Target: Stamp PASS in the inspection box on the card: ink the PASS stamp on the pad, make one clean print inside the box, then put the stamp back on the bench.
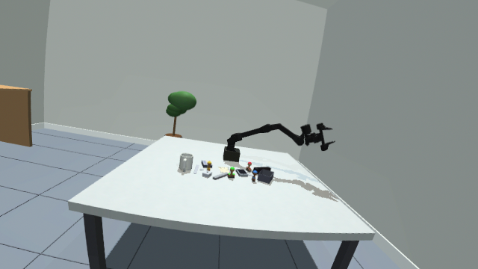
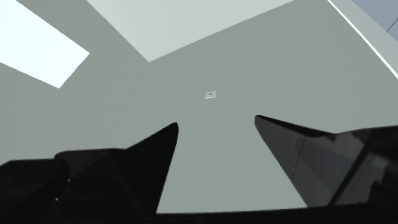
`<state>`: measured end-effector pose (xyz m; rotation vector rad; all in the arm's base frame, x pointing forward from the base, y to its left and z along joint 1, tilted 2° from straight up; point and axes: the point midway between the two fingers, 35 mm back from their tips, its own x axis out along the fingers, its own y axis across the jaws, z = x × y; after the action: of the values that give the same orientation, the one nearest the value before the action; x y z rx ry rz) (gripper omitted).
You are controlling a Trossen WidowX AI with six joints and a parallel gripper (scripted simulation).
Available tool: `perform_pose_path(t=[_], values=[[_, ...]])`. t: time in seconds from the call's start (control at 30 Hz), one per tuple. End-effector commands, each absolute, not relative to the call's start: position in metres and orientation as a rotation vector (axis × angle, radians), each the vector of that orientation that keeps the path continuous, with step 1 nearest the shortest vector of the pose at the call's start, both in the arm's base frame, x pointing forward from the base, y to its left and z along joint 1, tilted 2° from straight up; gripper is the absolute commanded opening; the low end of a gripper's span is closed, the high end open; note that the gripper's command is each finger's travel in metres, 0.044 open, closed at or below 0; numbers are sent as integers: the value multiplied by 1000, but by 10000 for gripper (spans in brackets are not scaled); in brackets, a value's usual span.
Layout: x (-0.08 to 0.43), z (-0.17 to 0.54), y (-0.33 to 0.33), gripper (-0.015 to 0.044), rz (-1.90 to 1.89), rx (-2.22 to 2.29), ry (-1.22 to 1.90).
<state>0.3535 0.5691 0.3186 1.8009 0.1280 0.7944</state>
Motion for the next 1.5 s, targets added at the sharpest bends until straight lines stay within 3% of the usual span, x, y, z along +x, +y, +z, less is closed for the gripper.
perform_pose_path(t=[0.0,0.2,0.33,0.7,0.9,1.2,1.47], values=[[356,318,568,374,789,1790,127],[433,291,526,228,607,1451,134],[477,271,487,228,502,1256,164],[529,237,414,228,356,991,245],[560,195,326,228,196,685,394],[554,135,173,228,-7,329,712],[488,96,55,228,-96,141,1063]])
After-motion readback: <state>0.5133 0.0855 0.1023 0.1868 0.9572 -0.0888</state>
